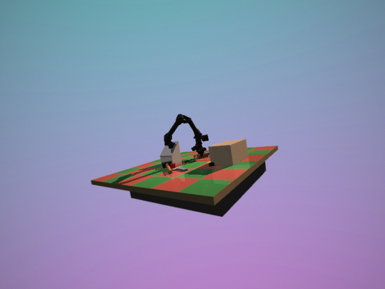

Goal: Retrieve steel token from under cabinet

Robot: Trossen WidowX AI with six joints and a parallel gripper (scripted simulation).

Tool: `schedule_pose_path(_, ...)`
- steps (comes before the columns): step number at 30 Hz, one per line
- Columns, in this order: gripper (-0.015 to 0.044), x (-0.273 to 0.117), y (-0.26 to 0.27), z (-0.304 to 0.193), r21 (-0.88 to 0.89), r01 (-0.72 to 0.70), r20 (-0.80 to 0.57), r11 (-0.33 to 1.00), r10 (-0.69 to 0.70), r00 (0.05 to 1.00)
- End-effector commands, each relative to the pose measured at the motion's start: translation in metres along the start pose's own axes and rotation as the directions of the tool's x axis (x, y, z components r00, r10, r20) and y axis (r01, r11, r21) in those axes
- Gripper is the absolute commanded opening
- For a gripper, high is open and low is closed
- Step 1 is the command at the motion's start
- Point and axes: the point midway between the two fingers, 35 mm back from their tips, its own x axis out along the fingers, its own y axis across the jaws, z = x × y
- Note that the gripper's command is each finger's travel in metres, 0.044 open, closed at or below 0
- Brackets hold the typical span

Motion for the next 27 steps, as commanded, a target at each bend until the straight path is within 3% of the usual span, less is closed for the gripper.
schedule_pose_path(1, 0.0, -0.0015, 0.0021, -0.0031, 0.045, -0.008, -0.006, 0.999, 0.008, 1.0)
schedule_pose_path(17, 0.0, -0.0015, 0.002, -0.0032, 0.158, -0.009, -0.004, 0.987, 0.01, 1.0)
schedule_pose_path(24, 0.0184, -0.0003, -0.0003, -0.0006, 0.136, -0.003, 0.002, 0.991, 0.003, 1.0)
schedule_pose_path(27, 0.02, -0.0003, -0.0003, -0.0006, 0.136, -0.003, 0.002, 0.991, 0.003, 1.0)
